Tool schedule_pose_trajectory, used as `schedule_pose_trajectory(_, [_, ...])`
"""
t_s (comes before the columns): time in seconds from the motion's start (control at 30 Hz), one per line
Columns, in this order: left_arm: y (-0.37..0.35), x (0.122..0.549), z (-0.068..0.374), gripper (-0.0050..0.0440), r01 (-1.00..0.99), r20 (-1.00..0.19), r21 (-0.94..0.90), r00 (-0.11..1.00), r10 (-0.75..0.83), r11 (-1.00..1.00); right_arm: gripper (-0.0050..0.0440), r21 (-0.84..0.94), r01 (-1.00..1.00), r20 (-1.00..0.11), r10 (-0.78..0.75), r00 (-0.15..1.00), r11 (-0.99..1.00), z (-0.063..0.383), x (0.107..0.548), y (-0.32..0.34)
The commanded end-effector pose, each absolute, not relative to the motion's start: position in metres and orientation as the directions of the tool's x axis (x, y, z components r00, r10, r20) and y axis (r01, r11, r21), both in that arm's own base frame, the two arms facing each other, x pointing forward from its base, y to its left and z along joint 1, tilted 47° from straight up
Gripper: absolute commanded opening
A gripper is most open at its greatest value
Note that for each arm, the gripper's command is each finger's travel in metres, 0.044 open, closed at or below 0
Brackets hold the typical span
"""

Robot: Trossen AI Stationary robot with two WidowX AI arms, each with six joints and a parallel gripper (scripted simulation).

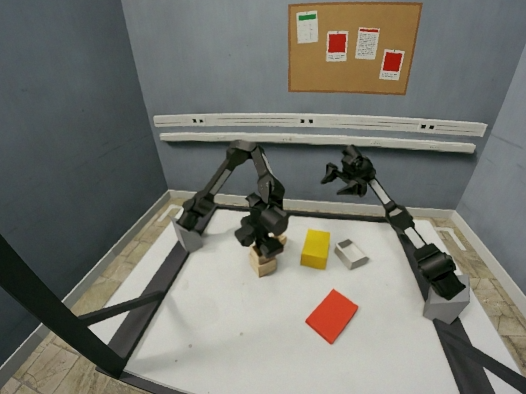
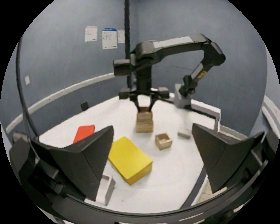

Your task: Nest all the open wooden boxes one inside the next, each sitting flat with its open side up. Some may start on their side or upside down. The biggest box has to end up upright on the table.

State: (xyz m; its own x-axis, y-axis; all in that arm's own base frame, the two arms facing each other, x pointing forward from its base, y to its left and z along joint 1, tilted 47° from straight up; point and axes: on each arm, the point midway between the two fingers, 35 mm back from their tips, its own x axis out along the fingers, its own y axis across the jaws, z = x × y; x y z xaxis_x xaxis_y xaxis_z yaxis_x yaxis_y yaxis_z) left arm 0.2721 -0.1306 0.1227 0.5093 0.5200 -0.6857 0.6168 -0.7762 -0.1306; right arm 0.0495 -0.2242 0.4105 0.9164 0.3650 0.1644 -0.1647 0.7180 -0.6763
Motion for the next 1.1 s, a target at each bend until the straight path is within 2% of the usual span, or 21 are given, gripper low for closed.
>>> schedule_pose_trajectory(0.0, [-0.128, 0.274, 0.122, 0.0257, 0.616, -0.684, -0.123, 0.515, 0.516, -0.778, 0.0400, -0.698, -0.171, 0.148, 0.373, 0.916, 0.695, 0.417, 0.052, -0.215])
schedule_pose_trajectory(1.07, [-0.110, 0.292, 0.095, 0.0257, 0.615, -0.686, -0.131, 0.510, 0.519, -0.777, 0.0400, -0.698, -0.171, 0.148, 0.373, 0.916, 0.695, 0.417, 0.052, -0.215])
